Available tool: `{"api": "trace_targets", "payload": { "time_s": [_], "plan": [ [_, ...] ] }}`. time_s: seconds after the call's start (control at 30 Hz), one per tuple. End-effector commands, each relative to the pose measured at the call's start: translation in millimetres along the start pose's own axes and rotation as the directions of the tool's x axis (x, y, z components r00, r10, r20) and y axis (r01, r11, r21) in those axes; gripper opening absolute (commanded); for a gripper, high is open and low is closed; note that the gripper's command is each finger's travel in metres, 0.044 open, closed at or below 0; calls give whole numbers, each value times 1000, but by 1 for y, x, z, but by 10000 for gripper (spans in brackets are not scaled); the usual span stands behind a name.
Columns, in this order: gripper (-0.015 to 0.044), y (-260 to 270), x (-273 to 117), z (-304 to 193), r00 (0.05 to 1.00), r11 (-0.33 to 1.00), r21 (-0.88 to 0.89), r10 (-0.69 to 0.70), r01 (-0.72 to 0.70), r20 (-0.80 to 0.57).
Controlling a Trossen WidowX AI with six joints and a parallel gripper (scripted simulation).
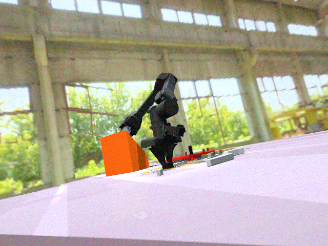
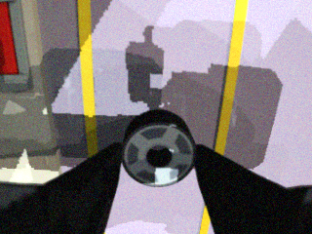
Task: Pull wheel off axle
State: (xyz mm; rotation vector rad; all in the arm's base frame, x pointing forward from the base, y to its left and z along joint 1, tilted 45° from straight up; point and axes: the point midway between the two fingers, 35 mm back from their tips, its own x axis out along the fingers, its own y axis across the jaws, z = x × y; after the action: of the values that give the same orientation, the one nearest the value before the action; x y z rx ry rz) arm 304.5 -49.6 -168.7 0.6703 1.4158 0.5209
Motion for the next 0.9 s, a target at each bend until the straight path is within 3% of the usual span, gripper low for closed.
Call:
{"api": "trace_targets", "payload": {
  "time_s": [0.0,0.13,0.37,0.47,0.5,0.63,0.87],
  "plan": [
    [210,0,0,0,1000,1000,-2,0,0,-2],
    [300,0,-6,0,1000,1000,-2,-1,1,-1],
    [300,-1,-59,0,1000,1000,-1,-2,2,7],
    [300,-1,-61,0,1000,1000,-1,-2,2,7],
    [326,-1,-54,0,1000,1000,3,-2,2,14],
    [431,10,-77,-30,1000,1000,4,-6,6,10],
    [440,34,-105,-82,1000,1000,3,-3,3,2]
  ]
}}
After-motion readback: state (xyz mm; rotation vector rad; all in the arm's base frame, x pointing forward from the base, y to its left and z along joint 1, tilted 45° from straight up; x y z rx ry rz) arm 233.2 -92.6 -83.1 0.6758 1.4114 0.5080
